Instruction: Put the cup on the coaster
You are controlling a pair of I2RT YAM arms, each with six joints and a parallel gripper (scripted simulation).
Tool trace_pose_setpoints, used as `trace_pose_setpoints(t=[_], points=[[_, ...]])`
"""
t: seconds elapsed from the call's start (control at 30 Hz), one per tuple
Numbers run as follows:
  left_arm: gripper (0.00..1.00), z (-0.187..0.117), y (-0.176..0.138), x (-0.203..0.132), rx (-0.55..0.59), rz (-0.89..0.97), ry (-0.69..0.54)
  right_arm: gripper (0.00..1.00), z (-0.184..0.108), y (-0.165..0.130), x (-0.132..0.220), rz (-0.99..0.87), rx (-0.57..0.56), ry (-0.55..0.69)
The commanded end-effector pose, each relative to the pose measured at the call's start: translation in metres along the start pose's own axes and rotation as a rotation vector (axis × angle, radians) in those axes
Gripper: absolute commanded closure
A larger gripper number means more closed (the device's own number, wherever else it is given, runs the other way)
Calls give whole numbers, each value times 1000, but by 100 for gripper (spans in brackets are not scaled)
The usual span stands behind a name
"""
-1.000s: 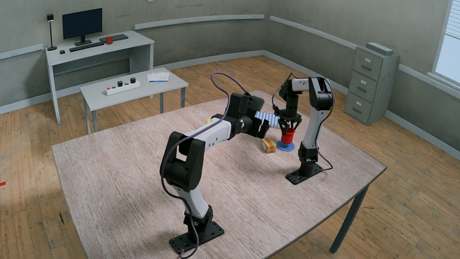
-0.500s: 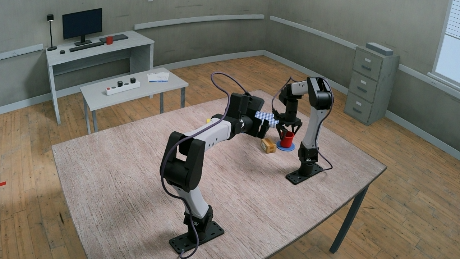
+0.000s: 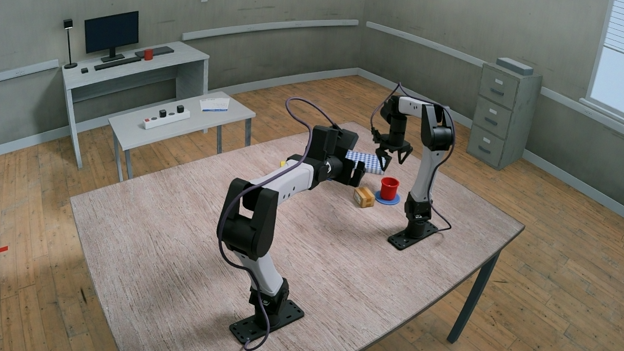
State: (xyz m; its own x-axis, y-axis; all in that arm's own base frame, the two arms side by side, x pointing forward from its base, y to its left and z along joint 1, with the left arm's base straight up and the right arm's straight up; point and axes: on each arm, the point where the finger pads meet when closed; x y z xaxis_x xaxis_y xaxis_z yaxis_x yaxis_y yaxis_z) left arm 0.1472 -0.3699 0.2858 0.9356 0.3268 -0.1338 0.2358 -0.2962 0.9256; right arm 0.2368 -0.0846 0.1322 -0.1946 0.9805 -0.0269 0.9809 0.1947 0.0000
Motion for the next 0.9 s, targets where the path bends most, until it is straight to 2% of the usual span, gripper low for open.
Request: trace_pose_setpoints(t=[0.0, 0.2, 0.4, 0.87], points=[[0, -4, 22, 1, -90, -1, 6, 0, -17, 0, 3, 49, -53, -4], [0, -4, 22, 1, -89, 0, 6, 0, -15, -3, 3, 170, -171, -43], [0, -4, 22, 1, -89, 0, 6, 0, -15, -22, 9, 301, -295, -102], [0, -4, 22, 1, -91, 0, 6, 0, -12, -43, 22, 389, -410, -143]])
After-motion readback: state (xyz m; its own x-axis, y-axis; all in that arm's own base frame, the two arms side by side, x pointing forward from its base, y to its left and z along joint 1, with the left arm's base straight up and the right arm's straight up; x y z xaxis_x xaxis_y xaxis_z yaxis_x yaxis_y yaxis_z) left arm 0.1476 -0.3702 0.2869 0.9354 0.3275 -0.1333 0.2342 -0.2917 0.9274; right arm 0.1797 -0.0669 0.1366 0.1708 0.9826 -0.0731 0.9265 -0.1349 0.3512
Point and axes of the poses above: on each arm, the point where the finger pads meet when closed, its own z axis out along the fingers, its own x axis across the jaws, y = z × x, and after that the axes turned 8 degrees about -z, right-handed
